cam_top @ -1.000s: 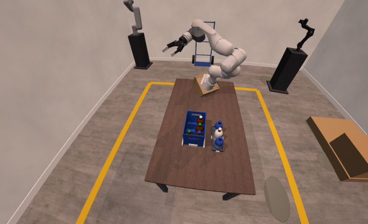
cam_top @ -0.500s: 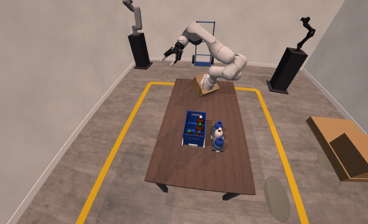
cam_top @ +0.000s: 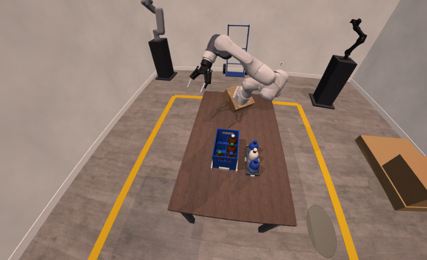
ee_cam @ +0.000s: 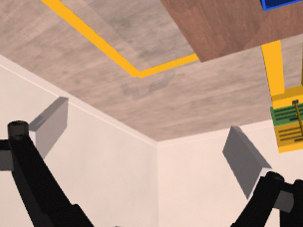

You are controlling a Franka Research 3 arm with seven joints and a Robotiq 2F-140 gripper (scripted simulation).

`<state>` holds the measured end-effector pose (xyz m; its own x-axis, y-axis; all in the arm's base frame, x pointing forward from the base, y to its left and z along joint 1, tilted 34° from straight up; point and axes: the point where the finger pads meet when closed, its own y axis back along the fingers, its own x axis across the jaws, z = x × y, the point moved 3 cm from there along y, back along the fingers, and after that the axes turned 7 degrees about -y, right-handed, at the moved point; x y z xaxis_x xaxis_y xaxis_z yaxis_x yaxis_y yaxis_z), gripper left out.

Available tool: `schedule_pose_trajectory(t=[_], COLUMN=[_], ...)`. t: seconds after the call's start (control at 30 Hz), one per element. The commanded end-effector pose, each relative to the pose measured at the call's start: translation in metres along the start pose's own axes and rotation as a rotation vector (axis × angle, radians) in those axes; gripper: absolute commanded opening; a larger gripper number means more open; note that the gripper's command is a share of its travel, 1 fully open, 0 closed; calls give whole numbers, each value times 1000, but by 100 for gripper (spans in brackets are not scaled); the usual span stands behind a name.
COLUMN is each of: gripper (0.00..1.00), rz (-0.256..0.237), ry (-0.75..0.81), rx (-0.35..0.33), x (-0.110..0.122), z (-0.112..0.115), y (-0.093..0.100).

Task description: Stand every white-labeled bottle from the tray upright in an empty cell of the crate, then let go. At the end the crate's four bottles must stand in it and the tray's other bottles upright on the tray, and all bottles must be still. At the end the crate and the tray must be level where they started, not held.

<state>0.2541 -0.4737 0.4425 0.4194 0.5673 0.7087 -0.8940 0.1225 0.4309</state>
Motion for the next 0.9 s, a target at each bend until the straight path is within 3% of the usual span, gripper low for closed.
schedule_pose_trajectory(t=[0.0,0.03,0.07,0.27,0.3,0.5,0.53,0.7,0.73,0.87], gripper=[100,100,100,100,100,100,100,100,100,100], rz=[4,4,-9,-9,-33,-33,-65,-65,-102,-102], ry=[-86,-86,-90,-90,-93,-93,-95,-95,-95,-95], rx=[17,17,141,141,259,259,366,366,460,460], x=[4,4,39,39,72,72,102,102,126,126], z=[-2,-2,-20,-20,-44,-44,-72,-72,-101,-101], y=[-3,-3,-48,-48,-90,-90,-126,-126,-156,-156])
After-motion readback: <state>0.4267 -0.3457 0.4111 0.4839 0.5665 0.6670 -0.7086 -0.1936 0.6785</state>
